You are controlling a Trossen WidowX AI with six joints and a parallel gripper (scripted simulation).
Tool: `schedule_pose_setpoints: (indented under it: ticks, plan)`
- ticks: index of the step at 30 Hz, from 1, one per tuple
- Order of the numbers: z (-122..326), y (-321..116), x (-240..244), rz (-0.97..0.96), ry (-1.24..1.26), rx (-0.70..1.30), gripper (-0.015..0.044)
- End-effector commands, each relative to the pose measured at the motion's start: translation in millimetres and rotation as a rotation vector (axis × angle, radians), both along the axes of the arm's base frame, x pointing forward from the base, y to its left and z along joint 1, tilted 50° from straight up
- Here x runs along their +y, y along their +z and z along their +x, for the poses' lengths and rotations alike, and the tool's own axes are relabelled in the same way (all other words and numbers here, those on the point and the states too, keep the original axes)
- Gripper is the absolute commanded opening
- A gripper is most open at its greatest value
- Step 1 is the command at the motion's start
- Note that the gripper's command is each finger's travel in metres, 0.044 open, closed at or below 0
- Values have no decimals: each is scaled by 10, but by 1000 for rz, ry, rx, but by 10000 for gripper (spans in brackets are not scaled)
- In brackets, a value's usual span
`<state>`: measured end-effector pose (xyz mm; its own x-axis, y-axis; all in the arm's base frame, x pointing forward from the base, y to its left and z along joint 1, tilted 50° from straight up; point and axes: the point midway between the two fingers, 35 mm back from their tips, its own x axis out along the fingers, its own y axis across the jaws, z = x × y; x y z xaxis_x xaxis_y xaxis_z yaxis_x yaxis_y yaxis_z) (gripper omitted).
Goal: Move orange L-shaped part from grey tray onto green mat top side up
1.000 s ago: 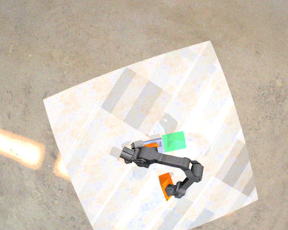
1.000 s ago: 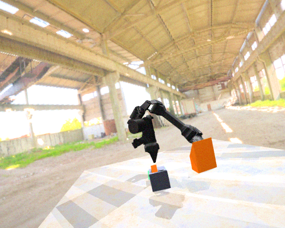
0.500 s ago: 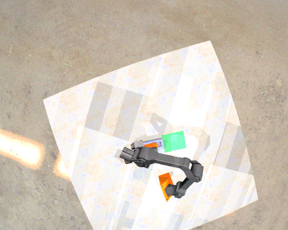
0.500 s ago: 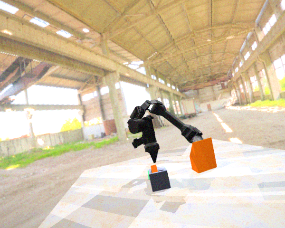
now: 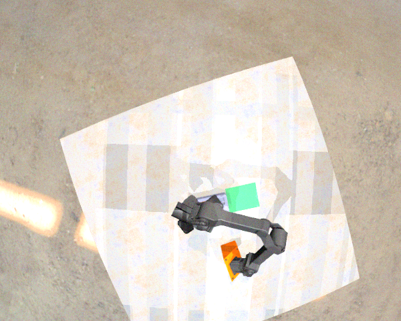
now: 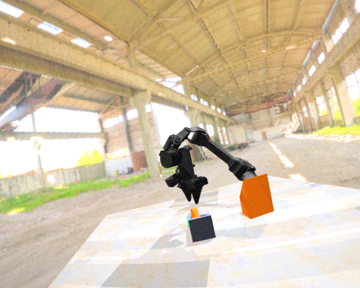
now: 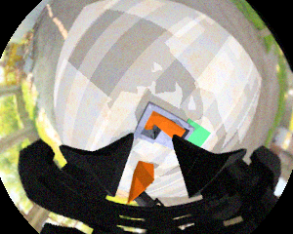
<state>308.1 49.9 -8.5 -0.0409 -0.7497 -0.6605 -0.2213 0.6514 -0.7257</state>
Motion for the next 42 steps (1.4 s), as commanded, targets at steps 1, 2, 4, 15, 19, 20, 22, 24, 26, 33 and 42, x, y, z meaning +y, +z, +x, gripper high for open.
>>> schedule_pose_setpoints:
  ticks: [1, 2, 4, 15, 19, 20, 22, 24, 26, 33, 42]
  plan:
    - [-39, 204, -178, 13, 309, 364, 280]
    - [-44, 238, -205, 17, 366, 431, 280]
    - [-54, 305, -260, 25, 481, 564, 280]
    - [-85, 450, -383, 45, 736, 861, 280]
    - [-85, 450, -383, 45, 736, 861, 280]
    - [-85, 450, -383, 45, 736, 861, 280]
    - [-85, 450, -383, 45, 736, 861, 280]
    - [-85, 450, -383, 45, 736, 861, 280]
    - [-85, 450, -383, 45, 736, 861, 280]
    - [-93, 313, -543, 44, 736, 861, 280]
    - [-101, 224, -648, 44, 736, 861, 280]
